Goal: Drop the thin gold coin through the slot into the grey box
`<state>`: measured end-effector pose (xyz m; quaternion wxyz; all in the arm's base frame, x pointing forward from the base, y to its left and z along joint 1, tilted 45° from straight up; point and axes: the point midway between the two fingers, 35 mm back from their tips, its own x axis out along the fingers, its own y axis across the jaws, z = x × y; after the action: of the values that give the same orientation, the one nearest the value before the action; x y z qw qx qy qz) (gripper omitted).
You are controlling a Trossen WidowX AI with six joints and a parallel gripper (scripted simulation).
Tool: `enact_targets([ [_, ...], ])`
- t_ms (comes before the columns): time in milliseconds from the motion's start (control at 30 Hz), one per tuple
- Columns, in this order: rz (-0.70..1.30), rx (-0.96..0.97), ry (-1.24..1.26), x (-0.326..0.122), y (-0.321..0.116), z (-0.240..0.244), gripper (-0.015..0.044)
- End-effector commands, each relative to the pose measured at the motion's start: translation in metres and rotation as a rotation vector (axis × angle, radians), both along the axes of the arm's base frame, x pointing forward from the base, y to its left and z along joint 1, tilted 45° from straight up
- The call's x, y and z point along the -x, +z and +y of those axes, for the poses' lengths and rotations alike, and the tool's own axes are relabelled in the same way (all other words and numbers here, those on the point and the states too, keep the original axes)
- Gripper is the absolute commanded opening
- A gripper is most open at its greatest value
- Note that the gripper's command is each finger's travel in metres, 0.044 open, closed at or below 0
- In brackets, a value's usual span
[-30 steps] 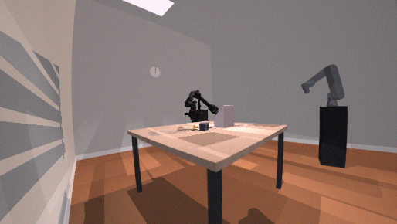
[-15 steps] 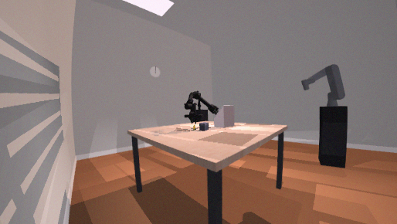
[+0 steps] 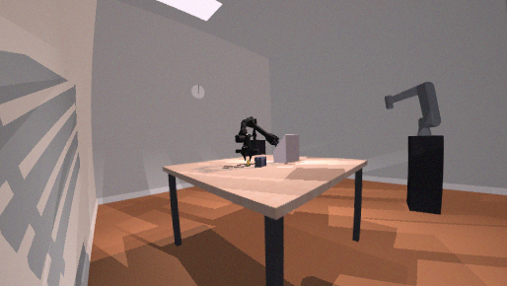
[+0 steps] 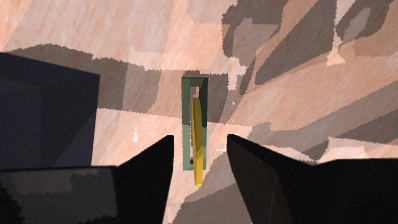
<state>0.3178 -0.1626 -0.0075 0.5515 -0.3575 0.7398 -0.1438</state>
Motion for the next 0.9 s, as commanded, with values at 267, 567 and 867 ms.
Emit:
enact_targets([
  [267,0.011,0.004,0.003,0.006,-0.015,-0.014,0.0161],
  [567,0.012,0.005,0.004,0.007,-0.019,-0.018,0.0056],
  [867,0.012,0.005,0.004,0.007,-0.019,-0.018,0.0],
])
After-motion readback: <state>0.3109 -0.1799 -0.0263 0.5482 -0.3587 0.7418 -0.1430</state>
